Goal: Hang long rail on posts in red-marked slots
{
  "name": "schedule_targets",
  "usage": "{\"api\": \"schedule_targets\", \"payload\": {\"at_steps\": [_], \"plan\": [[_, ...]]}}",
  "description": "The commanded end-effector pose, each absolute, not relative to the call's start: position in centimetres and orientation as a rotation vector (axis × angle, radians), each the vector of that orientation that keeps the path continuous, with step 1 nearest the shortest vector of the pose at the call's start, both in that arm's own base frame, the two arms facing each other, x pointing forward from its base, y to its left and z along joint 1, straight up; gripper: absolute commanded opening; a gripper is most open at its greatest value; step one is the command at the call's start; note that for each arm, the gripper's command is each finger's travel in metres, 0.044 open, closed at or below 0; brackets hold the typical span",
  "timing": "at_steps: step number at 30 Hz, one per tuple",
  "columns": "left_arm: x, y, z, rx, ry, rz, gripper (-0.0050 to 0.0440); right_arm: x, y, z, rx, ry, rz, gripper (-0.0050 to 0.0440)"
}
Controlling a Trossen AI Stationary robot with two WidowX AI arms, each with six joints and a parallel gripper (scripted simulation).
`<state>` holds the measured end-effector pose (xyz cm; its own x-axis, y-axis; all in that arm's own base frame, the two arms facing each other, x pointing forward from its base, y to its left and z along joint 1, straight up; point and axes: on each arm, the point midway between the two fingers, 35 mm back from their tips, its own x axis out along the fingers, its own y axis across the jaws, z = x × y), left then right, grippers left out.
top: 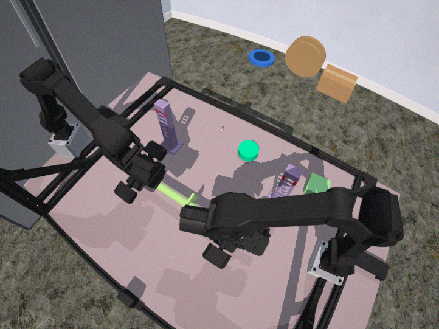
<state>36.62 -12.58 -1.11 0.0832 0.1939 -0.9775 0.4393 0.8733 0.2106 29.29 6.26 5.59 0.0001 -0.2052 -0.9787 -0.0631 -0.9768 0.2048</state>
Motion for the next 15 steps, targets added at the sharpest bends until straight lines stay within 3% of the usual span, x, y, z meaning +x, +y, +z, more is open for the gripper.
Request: {"api": "schedule_targets", "payload": {"at_steps": [1,15], "plan": [[36.63,-12.93,-0.83,0.564,1.471,-0.153,0.0,29.12,6.41,5.35,2.093,-0.35,-2.115,0.0],[36.53,-13.23,-0.87,0.64,1.438,-0.069,0.0,29.15,6.74,5.29,2.027,-0.45,-2.054,0.0]]}}
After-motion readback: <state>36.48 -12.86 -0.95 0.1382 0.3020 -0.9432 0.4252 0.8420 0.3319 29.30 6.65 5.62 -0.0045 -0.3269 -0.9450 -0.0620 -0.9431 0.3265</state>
